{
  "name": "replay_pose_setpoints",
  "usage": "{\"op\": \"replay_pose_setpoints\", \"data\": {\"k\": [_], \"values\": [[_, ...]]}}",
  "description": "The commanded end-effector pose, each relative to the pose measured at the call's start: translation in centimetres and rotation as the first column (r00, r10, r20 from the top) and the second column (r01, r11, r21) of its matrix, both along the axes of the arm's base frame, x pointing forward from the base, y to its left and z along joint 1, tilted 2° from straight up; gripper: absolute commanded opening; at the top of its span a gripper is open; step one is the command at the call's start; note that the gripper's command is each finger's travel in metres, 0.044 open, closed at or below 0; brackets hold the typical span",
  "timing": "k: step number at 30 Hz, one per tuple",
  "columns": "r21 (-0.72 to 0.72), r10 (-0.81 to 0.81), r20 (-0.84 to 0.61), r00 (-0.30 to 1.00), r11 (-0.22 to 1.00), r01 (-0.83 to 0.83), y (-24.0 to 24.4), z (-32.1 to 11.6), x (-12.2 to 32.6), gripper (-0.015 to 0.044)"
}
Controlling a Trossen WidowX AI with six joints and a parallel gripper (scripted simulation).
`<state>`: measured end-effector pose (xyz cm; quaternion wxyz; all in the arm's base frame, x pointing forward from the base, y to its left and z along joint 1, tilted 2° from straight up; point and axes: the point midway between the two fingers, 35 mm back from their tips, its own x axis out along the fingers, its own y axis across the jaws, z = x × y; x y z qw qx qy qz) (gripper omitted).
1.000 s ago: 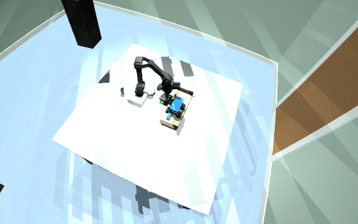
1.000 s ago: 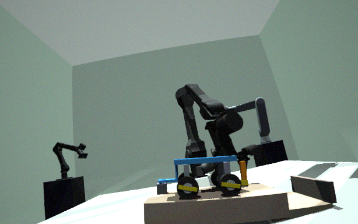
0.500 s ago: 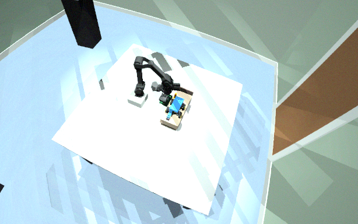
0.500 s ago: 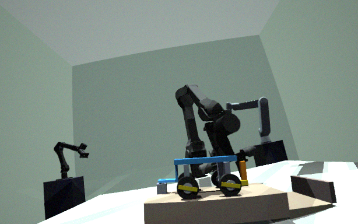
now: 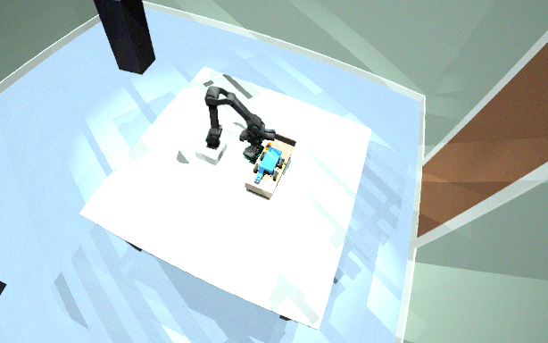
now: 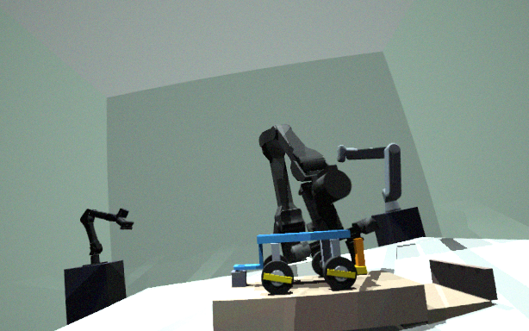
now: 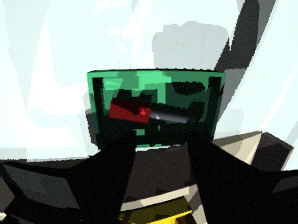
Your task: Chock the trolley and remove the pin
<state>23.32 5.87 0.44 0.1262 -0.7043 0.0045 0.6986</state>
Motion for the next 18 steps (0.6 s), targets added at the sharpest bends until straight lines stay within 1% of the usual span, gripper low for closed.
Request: {"op": "replay_pose_setpoints", "data": {"k": [1, 13, 18], "values": [[0.004, 0.005, -0.008, 1.000, 1.000, -0.005, -0.10, -0.31, -0.17, 0.0190], [0.004, 0.005, -0.008, 1.000, 1.000, -0.005, -0.45, -0.60, -0.24, 0.0190], [-0.001, 0.000, 0.000, 1.000, 1.000, 0.000, -0.44, -0.32, -0.06, 0.0321]]}}
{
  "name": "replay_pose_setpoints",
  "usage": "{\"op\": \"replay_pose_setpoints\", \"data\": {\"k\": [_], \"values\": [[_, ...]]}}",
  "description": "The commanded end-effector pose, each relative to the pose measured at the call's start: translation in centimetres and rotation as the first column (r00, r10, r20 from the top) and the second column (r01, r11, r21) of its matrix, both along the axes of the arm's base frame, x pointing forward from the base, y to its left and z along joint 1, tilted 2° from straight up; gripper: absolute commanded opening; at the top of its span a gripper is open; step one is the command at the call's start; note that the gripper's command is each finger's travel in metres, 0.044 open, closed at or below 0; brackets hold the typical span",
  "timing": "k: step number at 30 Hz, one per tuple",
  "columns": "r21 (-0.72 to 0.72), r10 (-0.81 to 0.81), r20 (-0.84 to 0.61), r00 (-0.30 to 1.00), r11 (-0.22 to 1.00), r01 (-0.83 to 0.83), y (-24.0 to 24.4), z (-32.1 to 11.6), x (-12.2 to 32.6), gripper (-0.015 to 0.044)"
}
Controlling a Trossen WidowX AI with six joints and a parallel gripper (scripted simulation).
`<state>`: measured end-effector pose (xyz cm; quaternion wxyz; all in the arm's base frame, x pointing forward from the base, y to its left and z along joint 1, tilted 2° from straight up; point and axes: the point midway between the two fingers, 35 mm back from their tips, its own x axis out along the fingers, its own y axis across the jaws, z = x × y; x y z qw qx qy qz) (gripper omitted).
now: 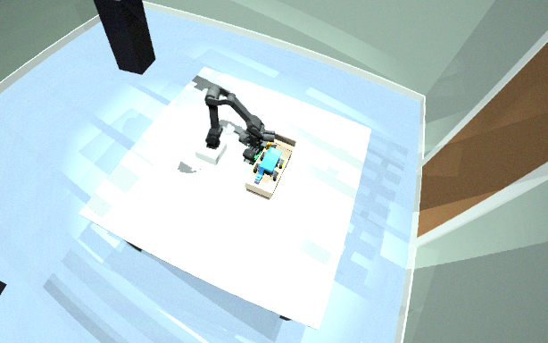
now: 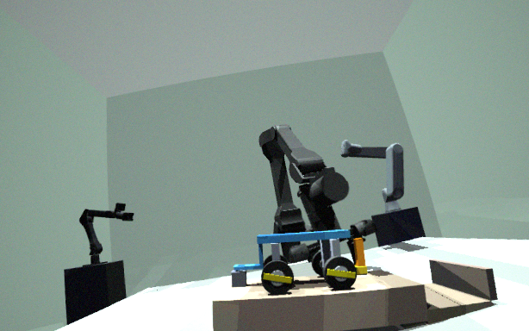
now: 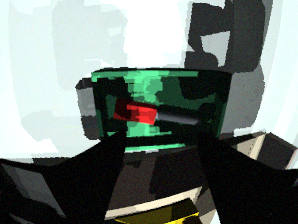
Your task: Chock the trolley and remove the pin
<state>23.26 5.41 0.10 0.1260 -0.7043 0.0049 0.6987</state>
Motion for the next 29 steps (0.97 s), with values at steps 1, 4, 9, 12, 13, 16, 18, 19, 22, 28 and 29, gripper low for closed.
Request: {"op": "replay_pose_setpoints", "data": {"k": [1, 4, 9, 12, 13, 16, 18, 19, 22, 28, 29], "values": [[0.000, 0.000, 0.000, 1.000, 1.000, 0.000, 0.0, 0.0, 0.0, 0.0340], [0.000, 0.000, 0.000, 1.000, 1.000, 0.000, 0.0, 0.0, 0.0, 0.0340], [0.002, 0.002, -0.003, 1.000, 1.000, -0.002, 0.0, 0.8, 0.0, 0.0393], [0.004, 0.004, -0.006, 1.000, 1.000, -0.004, -0.1, 1.9, -0.3, 0.0440], [0.004, 0.004, -0.006, 1.000, 1.000, -0.004, -0.1, 2.0, -0.3, 0.0440], [0.004, 0.005, -0.007, 1.000, 1.000, -0.005, -0.2, 2.9, -0.5, 0.0440], [0.004, 0.005, -0.008, 1.000, 1.000, -0.005, -0.2, 3.7, -0.6, 0.0440], [0.004, 0.005, -0.008, 1.000, 1.000, -0.005, -0.2, 4.0, -0.7, 0.0440], [0.004, 0.005, -0.008, 1.000, 1.000, -0.005, -0.3, 5.1, -0.8, 0.0440], [0.004, 0.005, -0.008, 1.000, 1.000, -0.005, -0.2, 6.9, -0.8, 0.0440], [0.004, 0.005, -0.008, 1.000, 1.000, -0.005, -0.2, 7.2, -0.8, 0.0440]]}}
